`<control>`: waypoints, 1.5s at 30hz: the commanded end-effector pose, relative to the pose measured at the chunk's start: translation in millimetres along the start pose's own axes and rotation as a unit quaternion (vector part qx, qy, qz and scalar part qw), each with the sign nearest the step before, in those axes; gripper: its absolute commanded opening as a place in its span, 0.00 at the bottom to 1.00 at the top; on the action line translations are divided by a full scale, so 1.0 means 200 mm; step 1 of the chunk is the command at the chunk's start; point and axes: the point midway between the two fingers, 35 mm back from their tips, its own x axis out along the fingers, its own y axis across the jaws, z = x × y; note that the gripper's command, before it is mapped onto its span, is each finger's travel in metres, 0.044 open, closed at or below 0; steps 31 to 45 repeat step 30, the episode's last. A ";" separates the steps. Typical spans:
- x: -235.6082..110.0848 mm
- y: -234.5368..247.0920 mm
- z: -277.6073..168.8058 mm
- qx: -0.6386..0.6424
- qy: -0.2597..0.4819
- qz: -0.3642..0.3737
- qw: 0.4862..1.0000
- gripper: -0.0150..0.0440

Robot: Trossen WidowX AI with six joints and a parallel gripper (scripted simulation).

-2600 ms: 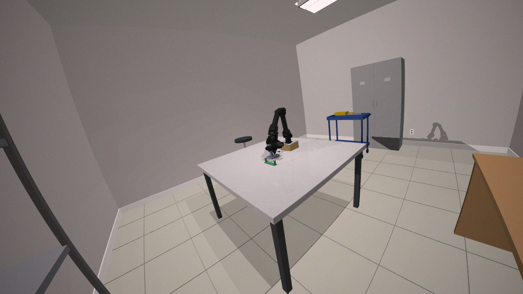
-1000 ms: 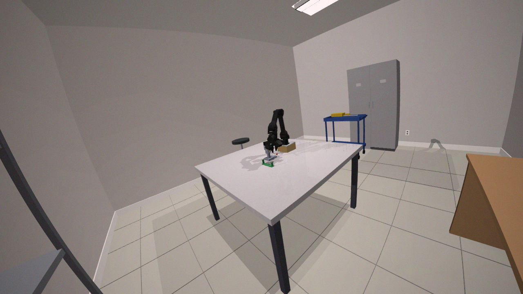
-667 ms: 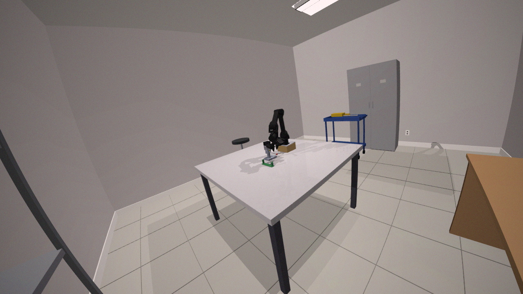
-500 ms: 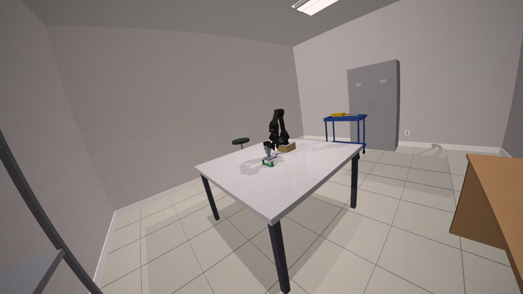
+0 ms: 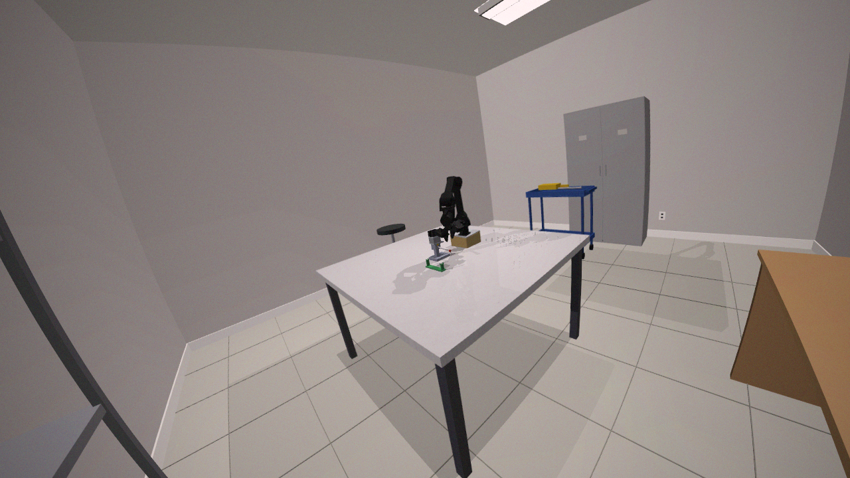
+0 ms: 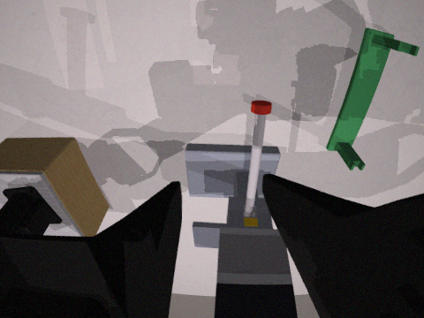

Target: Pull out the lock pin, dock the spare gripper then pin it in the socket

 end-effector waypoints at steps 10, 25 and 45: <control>0.00 0.00 0.00 0.000 0.000 0.000 1.000 1.00; 0.00 0.00 0.00 0.000 0.000 0.000 1.000 1.00; 0.00 0.00 0.00 0.000 0.000 0.000 1.000 1.00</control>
